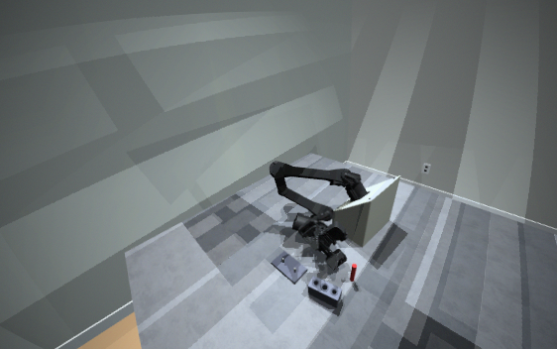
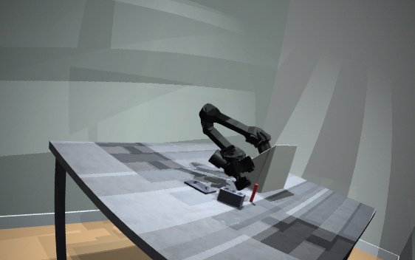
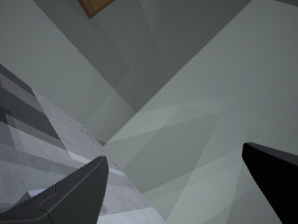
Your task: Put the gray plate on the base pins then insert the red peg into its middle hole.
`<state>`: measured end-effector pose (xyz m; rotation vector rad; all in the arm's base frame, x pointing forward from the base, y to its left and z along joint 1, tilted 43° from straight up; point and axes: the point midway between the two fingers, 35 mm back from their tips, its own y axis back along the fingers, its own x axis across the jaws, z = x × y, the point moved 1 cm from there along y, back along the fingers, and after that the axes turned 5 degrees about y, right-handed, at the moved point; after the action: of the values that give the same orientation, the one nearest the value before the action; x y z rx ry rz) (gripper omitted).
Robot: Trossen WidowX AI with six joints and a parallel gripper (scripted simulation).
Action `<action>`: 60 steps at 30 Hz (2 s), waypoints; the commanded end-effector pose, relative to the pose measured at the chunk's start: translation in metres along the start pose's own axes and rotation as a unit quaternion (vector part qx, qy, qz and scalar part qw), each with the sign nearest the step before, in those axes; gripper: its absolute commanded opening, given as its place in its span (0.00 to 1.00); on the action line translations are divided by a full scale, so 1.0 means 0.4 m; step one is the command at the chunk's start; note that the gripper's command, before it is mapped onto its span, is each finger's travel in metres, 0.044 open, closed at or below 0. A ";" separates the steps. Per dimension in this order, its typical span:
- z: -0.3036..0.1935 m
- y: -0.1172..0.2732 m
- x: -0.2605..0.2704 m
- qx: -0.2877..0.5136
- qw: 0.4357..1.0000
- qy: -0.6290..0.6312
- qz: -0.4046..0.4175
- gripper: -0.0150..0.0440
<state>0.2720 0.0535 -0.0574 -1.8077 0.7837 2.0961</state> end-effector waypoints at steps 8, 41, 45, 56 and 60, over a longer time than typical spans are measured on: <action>-0.058 -0.109 0.065 0.046 0.947 -0.299 0.106 1.00; 0.038 -0.242 0.093 0.669 0.210 -0.710 0.067 1.00; 0.042 -0.224 0.068 0.708 0.158 -0.689 -0.009 1.00; 0.050 -0.176 -0.033 0.750 0.070 -0.611 -0.244 1.00; 0.052 -0.164 -0.075 0.737 0.050 -0.587 -0.332 1.00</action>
<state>0.2904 0.1272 -0.1080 1.1302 1.0468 0.7649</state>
